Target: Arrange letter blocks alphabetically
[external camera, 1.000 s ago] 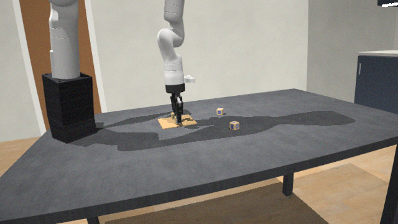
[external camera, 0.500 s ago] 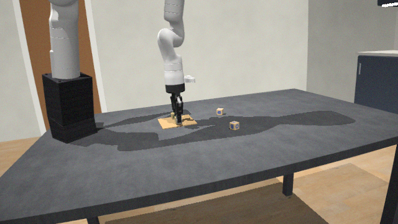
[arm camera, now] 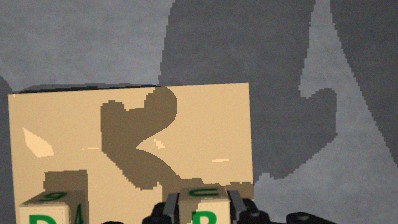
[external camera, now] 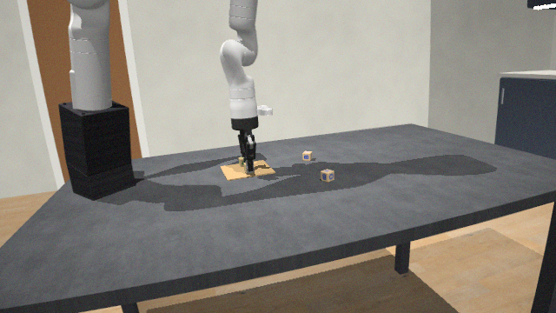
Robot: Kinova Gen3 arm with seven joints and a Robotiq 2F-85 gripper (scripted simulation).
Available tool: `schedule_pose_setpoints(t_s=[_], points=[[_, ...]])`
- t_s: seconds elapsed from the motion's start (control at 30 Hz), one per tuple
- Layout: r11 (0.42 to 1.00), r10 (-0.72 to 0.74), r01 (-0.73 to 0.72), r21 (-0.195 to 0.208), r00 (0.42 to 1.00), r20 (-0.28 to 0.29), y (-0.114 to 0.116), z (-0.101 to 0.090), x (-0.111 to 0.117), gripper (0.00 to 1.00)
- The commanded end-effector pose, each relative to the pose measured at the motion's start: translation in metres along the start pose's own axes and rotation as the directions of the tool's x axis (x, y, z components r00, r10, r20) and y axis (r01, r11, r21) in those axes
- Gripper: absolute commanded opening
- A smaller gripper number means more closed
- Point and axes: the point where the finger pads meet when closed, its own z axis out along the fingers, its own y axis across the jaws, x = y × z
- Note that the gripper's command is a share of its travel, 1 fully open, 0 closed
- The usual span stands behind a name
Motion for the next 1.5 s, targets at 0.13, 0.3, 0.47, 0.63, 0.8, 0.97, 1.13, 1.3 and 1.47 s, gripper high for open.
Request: schedule_pose_setpoints(t_s=[0.13, 0.3, 0.47, 0.63, 0.8, 0.97, 1.13, 1.3, 1.47], points=[[1.000, 0.000, 0.000, 0.000, 1.000, -0.001, -0.0001, -0.0005, 0.0007, 0.21], [1.000, 0.000, 0.000, 0.000, 1.000, -0.001, -0.0001, -0.0005, 0.0007, 0.21], [1.000, 0.000, 0.000, 0.000, 1.000, -0.001, -0.0001, -0.0005, 0.0007, 0.21], [1.000, 0.000, 0.000, 0.000, 1.000, -0.001, -0.0001, -0.0005, 0.0007, 0.21], [1.000, 0.000, 0.000, 0.000, 1.000, -0.001, -0.0001, 0.0000, 0.0007, 0.21], [1.000, 0.000, 0.000, 0.000, 1.000, -0.001, -0.0001, 0.0013, 0.0007, 0.21], [1.000, 0.000, 0.000, 0.000, 1.000, -0.001, -0.0001, 0.0024, 0.0007, 0.21], [1.000, 0.000, 0.000, 0.000, 1.000, -0.001, -0.0001, 0.0031, 0.0007, 0.21], [1.000, 0.000, 0.000, 0.000, 1.000, -0.001, -0.0001, 0.0032, 0.0007, 0.21]])
